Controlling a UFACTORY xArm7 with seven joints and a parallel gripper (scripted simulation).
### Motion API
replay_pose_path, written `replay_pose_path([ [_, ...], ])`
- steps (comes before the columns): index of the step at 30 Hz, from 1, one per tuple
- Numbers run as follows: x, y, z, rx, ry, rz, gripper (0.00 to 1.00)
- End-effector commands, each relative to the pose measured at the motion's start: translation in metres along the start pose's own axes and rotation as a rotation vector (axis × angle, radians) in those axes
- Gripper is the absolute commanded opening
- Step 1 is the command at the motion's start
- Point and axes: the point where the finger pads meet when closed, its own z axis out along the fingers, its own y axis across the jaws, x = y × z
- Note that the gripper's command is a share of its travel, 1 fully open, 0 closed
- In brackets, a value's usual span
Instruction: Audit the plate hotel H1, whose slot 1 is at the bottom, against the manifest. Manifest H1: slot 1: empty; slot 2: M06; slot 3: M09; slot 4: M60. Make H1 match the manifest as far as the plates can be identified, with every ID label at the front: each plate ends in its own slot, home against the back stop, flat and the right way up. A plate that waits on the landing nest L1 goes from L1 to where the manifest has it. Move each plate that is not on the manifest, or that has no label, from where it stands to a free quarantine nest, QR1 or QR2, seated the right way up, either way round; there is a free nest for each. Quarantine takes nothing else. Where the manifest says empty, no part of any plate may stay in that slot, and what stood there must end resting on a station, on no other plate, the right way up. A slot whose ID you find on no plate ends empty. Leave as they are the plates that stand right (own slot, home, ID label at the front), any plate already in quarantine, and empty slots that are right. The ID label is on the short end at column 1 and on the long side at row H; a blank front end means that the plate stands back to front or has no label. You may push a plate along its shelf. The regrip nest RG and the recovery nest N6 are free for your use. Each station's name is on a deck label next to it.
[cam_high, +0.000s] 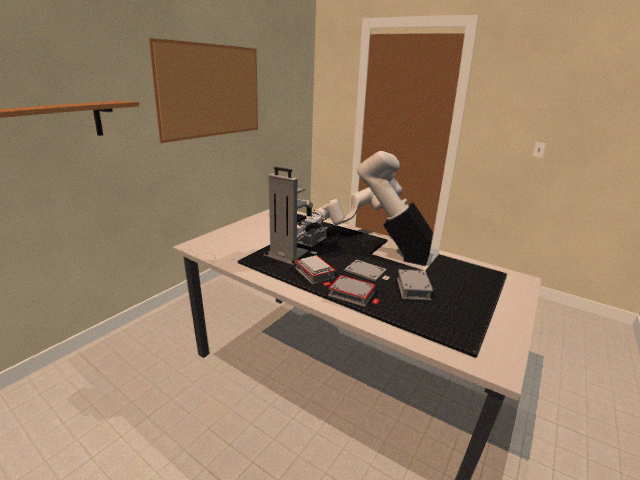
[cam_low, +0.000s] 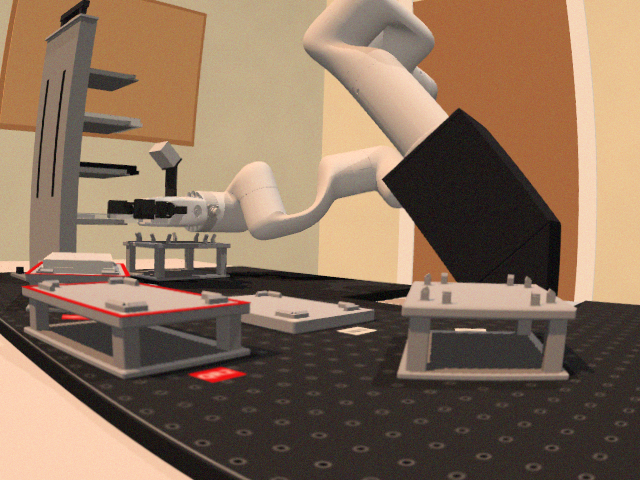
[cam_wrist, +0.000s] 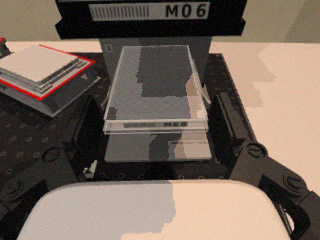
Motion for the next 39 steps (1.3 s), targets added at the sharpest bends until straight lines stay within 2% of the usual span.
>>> replay_pose_path([
  [1,0.0012,0.0002,0.0021,0.001,0.001,-0.002,1.00],
  [17,0.0012,0.0002,0.0114,0.001,0.001,-0.002,1.00],
  [35,0.0012,0.0002,0.0114,0.001,0.001,-0.002,1.00],
  [36,0.0012,0.0002,0.0108,0.001,0.001,-0.002,0.00],
  [39,0.0012,0.0002,0.0108,0.001,0.001,-0.002,0.00],
])
